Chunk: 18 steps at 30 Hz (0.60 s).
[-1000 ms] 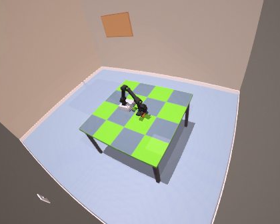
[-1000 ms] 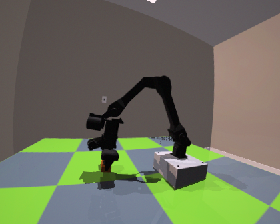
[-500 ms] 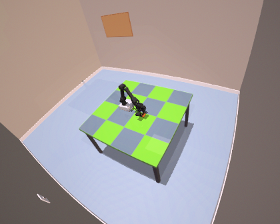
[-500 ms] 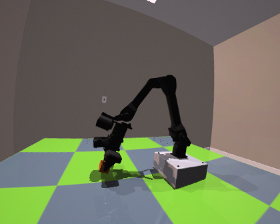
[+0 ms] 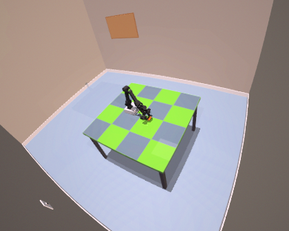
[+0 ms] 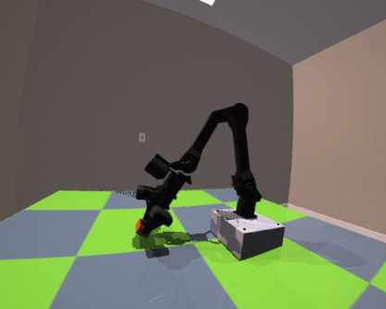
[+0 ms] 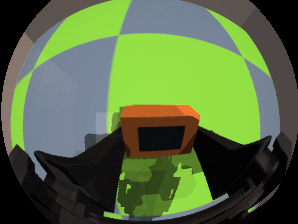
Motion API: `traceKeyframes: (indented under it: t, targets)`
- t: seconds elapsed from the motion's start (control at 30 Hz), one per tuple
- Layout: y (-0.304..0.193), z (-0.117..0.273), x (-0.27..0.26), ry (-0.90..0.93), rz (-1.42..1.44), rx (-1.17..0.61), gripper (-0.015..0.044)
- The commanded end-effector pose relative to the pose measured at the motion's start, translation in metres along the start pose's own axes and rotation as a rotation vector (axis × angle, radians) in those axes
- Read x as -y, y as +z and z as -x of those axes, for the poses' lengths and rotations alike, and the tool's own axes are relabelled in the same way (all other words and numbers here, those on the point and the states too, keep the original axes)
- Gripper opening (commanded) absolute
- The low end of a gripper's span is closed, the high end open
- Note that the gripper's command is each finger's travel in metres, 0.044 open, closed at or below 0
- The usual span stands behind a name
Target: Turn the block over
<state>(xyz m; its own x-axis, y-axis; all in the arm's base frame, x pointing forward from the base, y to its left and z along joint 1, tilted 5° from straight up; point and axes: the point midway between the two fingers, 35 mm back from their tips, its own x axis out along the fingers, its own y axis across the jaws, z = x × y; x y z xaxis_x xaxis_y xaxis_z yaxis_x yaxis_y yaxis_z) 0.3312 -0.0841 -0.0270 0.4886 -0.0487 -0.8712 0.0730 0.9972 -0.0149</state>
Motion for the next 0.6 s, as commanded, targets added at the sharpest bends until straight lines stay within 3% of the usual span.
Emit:
traceKeyframes:
  t: [0.0,0.57]
  targets:
    - [0.002,0.002,0.000,0.003,0.005,0.026,0.0000]
    - [-0.001,-0.032,0.003,0.005,-0.001,0.245,0.0000]
